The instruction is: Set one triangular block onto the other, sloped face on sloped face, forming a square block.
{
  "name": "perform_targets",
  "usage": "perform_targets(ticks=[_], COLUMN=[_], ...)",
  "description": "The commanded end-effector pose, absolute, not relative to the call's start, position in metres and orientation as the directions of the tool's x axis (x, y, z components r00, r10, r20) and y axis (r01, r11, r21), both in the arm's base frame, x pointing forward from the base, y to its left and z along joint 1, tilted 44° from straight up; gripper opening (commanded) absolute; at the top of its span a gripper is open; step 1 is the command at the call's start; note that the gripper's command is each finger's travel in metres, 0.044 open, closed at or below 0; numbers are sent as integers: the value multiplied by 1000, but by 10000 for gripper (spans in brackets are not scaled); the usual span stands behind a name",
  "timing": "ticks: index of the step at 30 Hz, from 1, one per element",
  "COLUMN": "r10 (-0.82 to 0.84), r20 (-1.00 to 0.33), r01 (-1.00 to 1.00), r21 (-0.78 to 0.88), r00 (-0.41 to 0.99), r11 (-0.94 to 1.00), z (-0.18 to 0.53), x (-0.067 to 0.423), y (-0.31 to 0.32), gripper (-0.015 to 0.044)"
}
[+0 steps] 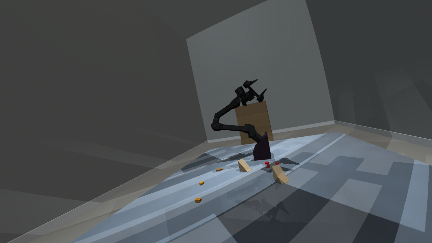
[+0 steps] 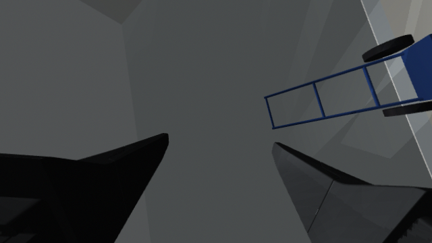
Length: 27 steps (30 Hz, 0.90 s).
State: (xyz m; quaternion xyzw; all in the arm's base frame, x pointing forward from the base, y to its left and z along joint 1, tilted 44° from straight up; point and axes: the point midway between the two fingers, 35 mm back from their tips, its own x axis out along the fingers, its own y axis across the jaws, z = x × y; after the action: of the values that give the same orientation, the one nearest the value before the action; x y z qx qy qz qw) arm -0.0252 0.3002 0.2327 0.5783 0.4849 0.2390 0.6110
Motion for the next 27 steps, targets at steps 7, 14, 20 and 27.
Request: perform_targets(ticks=[7, 14, 20, 27], r10=[414, -1, -297, -592], r20=[-615, -730, -774, -764], r01=[553, 727, 789, 715], r21=[787, 679, 607, 561], r00=[671, 683, 559, 255], r11=[273, 105, -98, -416], z=[151, 91, 45, -13], x=[100, 203, 267, 321], y=[331, 299, 247, 152], gripper=[440, 440, 440, 440])
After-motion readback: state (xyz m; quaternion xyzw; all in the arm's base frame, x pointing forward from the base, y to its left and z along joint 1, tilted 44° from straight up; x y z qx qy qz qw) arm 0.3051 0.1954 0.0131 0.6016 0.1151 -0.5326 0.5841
